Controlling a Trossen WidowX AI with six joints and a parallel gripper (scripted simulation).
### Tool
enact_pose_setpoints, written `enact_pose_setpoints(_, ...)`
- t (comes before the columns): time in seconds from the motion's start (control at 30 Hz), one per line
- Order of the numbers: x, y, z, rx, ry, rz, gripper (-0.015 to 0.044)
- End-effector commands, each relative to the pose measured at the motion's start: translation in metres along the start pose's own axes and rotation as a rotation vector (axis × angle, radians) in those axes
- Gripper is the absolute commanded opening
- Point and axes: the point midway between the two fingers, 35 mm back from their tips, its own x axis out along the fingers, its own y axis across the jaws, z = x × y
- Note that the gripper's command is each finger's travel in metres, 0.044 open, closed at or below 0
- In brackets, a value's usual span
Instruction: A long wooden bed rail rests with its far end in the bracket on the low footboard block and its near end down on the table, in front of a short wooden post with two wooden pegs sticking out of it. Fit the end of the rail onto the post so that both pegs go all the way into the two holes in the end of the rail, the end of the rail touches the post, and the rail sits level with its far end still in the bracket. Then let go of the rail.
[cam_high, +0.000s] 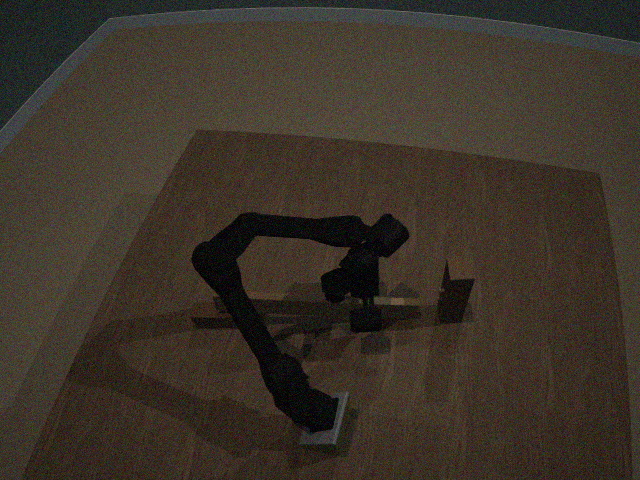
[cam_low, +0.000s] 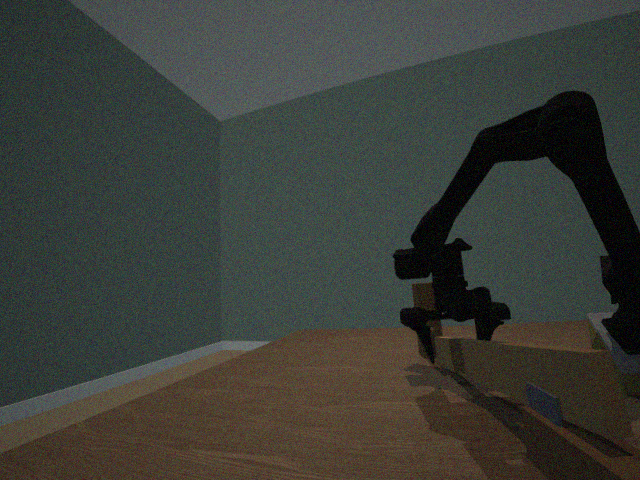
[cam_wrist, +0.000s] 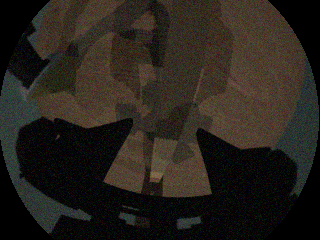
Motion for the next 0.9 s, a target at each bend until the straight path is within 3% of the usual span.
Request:
enact_pose_setpoints(0.0,0.0074,0.0015,0.0007,0.006,-0.007,0.001,0.0440)
enact_pose_setpoints(0.07,0.0084,0.0016,0.0008,0.006,-0.007,0.001,0.0440)
enact_pose_setpoints(0.57,0.0084,0.0016,0.0008,0.006,-0.007,0.001,0.0046)
enact_pose_setpoints(0.87,0.0084,0.0016,0.0008,0.006,-0.007,0.001,0.0000)
